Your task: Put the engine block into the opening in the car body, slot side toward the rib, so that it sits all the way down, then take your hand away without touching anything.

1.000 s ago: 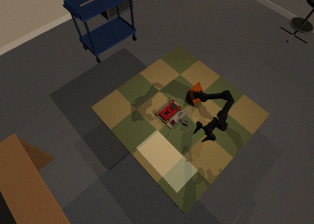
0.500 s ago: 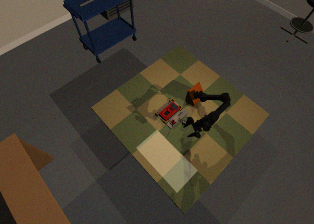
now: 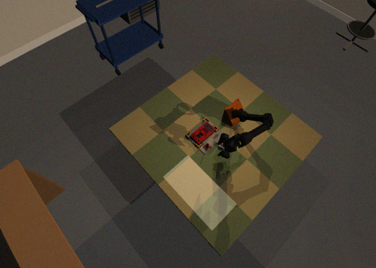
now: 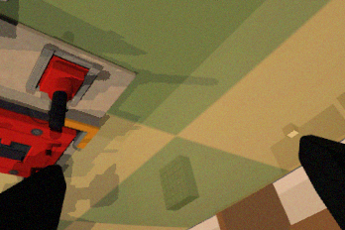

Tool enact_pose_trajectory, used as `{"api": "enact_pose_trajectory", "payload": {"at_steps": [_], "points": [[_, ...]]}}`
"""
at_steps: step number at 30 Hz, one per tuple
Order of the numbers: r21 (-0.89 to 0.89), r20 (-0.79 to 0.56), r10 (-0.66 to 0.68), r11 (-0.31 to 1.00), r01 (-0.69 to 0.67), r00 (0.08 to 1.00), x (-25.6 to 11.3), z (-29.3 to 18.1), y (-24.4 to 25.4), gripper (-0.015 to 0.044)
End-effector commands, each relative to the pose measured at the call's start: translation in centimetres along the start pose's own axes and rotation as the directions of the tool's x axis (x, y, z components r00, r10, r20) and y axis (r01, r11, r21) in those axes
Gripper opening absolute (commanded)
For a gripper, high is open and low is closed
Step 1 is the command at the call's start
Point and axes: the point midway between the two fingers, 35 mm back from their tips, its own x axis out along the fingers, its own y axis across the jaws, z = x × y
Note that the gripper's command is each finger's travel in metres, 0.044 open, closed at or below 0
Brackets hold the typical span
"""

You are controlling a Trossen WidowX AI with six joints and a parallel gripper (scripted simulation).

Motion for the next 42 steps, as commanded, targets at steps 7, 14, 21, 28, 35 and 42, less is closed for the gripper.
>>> {"api": "enact_pose_trajectory", "payload": {"at_steps": [7,14,21,28,35,42], "points": [[0.175,0.268,0.106,0.972,-0.157,0.957,2.0,2.0,5.5,0.044],[0.295,0.438,0.109,0.92,-0.257,0.892,2.3,3.8,8.2,0.044],[0.337,0.494,0.096,0.895,-0.292,0.864,2.2,4.5,9.0,0.044],[0.337,0.494,0.095,0.895,-0.291,0.864,4.9,6.3,9.3,0.044],[0.337,0.495,0.095,0.895,-0.291,0.864,6.2,7.1,9.5,0.044],[0.337,0.494,0.095,0.895,-0.291,0.864,6.8,7.5,9.5,0.044]]}}
